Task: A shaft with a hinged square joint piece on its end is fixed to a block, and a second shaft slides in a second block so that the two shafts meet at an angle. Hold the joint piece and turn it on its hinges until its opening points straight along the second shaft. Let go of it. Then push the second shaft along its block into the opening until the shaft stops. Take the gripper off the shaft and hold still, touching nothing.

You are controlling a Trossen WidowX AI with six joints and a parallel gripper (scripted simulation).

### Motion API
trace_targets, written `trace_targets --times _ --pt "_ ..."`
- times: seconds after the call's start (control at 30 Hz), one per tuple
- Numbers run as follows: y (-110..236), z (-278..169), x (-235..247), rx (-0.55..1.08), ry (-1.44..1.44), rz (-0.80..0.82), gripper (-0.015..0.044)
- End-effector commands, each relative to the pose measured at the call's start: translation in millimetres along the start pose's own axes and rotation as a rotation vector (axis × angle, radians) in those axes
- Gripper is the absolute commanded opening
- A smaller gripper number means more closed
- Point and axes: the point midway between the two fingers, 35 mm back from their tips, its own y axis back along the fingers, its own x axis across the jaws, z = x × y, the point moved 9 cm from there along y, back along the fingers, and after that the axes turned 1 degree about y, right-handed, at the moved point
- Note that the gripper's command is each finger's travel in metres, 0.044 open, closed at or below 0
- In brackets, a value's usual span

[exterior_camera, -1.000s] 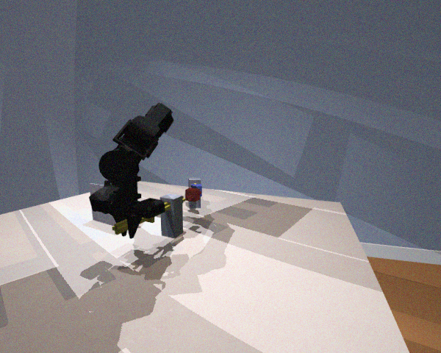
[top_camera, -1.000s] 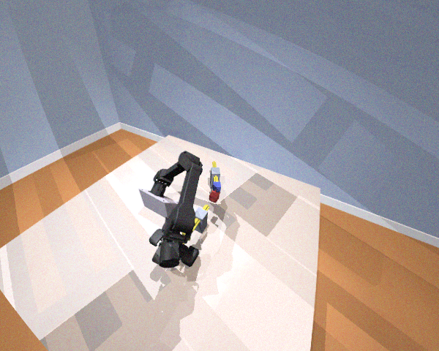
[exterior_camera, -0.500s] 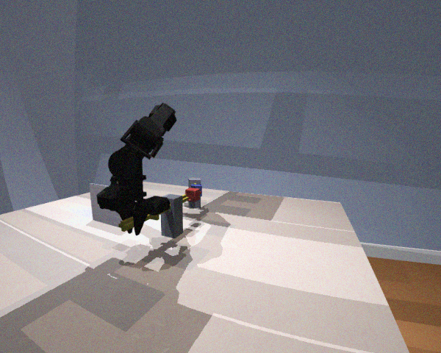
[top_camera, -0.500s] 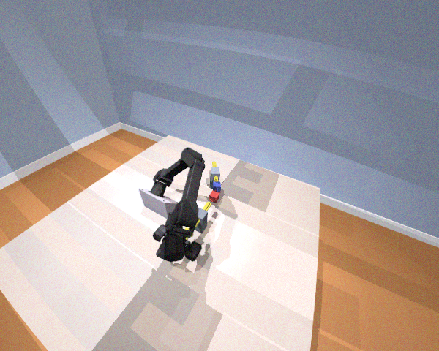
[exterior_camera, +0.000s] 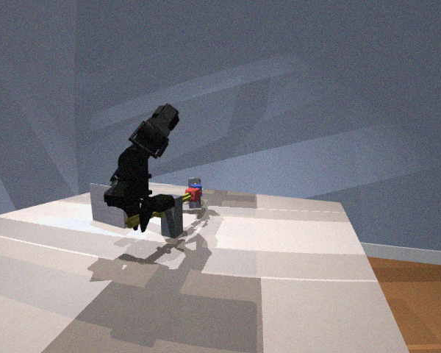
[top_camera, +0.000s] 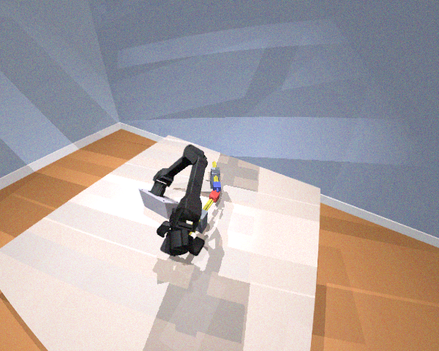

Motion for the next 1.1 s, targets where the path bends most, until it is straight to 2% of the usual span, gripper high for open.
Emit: trace_targets --times 0.0,0.87,1.07 --pt "-2 -6 0 0.005 -0.004 -0.002 0.0000" --pt "-2 -46 1 0.008 -0.005 -0.002 0.0000" --pt "0 -43 1 0.000 -0.002 -0.001 0.0000"
